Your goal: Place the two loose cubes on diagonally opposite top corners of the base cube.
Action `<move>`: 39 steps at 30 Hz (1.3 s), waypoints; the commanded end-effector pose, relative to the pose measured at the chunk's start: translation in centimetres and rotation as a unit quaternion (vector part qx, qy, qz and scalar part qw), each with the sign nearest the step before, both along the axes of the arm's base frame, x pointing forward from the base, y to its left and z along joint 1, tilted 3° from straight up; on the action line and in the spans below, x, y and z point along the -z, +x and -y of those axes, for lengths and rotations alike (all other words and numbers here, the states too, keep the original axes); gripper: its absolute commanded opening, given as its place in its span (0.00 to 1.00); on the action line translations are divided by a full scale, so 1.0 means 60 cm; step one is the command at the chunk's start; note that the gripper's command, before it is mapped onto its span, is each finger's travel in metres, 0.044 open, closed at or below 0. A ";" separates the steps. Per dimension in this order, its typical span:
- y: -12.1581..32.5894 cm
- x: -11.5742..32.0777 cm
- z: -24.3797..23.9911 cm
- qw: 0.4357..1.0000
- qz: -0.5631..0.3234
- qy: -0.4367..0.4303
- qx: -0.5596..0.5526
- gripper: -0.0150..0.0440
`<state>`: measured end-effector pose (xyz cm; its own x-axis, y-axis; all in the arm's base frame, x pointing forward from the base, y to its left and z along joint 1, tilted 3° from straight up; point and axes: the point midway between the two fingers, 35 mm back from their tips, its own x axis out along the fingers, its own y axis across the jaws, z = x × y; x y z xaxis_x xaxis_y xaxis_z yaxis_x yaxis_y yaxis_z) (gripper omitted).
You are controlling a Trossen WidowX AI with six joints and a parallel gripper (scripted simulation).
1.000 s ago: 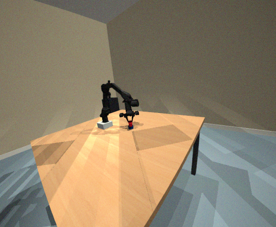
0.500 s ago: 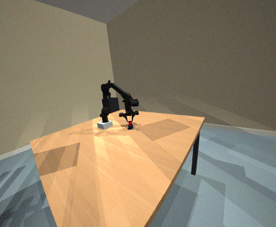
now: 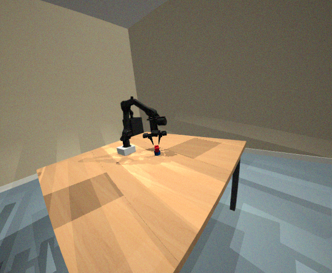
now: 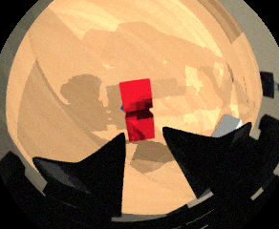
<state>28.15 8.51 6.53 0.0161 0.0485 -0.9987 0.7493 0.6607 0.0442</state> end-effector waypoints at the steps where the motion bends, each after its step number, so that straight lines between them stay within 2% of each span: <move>1: 0.003 -0.014 0.000 1.000 0.004 0.001 -0.002 0.60; 31: 0.002 -0.067 0.002 1.000 0.004 0.001 -0.002 0.60; 38: 0.000 -0.078 0.004 1.000 0.001 0.000 0.001 0.91; 39: 0.000 -0.078 0.004 1.000 0.001 0.000 0.001 0.93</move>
